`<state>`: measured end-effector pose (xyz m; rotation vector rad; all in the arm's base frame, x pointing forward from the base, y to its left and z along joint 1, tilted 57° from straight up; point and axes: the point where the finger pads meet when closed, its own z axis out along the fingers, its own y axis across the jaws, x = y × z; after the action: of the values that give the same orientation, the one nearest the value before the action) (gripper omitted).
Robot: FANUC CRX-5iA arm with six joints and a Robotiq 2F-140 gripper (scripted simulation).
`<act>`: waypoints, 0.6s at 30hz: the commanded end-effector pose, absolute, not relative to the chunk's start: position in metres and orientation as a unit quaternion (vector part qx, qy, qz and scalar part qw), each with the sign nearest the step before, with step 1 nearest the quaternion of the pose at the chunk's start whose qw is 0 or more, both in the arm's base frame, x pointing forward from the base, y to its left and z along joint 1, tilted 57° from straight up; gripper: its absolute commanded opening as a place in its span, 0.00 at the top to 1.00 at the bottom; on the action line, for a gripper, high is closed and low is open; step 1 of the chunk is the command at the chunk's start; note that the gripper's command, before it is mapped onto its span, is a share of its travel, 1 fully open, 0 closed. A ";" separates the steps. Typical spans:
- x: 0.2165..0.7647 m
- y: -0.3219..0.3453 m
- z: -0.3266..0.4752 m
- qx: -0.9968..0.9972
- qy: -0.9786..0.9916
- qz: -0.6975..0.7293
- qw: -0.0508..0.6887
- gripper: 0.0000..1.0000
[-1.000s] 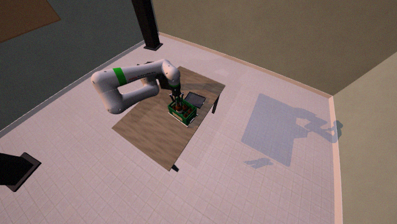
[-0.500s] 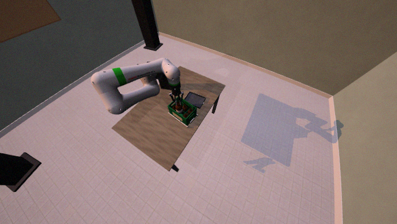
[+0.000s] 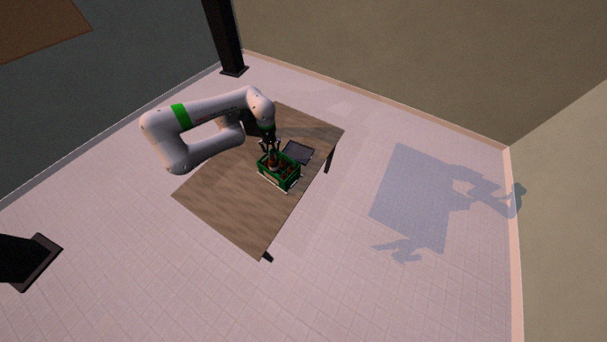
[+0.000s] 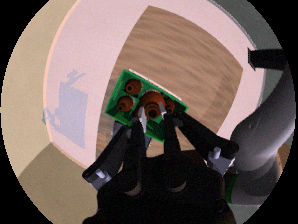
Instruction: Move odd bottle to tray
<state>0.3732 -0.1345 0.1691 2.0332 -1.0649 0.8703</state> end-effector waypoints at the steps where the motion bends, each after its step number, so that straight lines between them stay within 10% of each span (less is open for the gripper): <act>1: 0.373 -0.131 0.171 0.780 -0.408 0.334 0.336 0.90; 18: 0.371 -0.125 0.176 0.780 -0.408 0.334 0.336 0.90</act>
<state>0.3704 -0.1256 0.1752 2.0331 -1.0649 0.8703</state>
